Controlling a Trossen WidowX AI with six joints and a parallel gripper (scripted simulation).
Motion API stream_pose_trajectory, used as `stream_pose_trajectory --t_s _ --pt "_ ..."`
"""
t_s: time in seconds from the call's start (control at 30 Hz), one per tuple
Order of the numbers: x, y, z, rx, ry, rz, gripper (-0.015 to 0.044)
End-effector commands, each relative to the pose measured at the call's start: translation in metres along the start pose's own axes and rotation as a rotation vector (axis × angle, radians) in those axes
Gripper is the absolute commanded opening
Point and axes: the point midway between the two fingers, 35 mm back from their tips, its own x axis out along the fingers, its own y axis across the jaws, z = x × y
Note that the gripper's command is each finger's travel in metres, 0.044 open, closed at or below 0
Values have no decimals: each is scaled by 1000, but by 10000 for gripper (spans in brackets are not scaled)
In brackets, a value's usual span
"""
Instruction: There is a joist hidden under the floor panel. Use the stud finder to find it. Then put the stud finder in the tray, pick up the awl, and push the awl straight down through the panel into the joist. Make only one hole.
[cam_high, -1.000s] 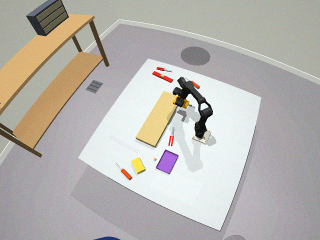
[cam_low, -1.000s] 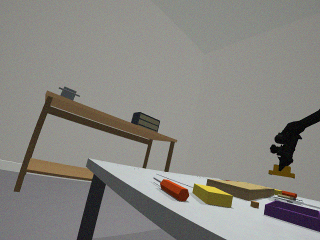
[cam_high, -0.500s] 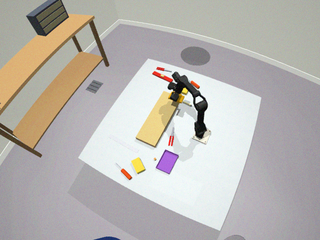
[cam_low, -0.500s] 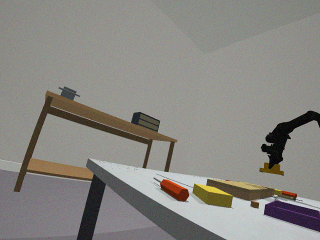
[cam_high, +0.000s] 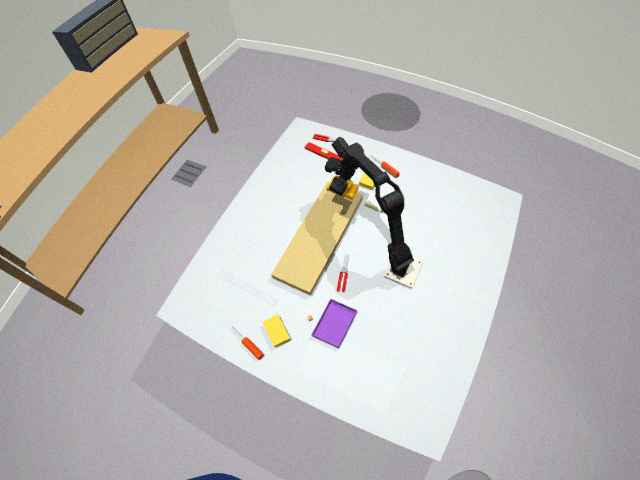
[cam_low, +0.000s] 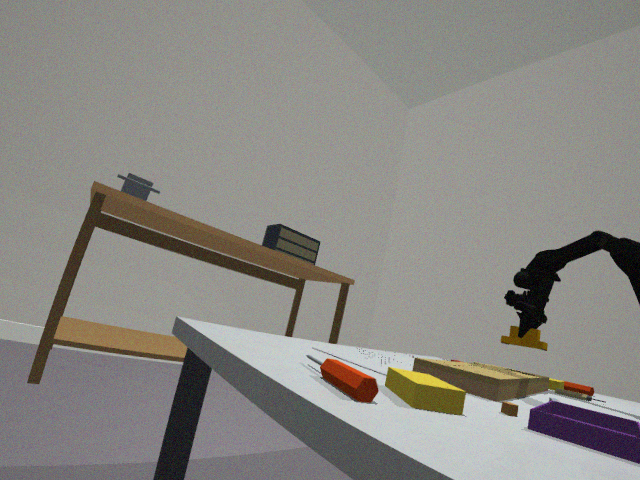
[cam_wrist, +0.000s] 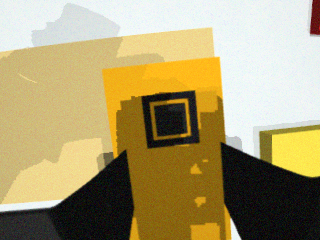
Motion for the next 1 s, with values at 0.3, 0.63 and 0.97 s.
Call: stream_pose_trajectory --t_s 0.3,0.63,0.97 --pt "11 -4 8 3 -5 -5 0" --pt "24 -5 5 3 -6 -5 0" --pt "38 -5 2 3 -6 -5 0"
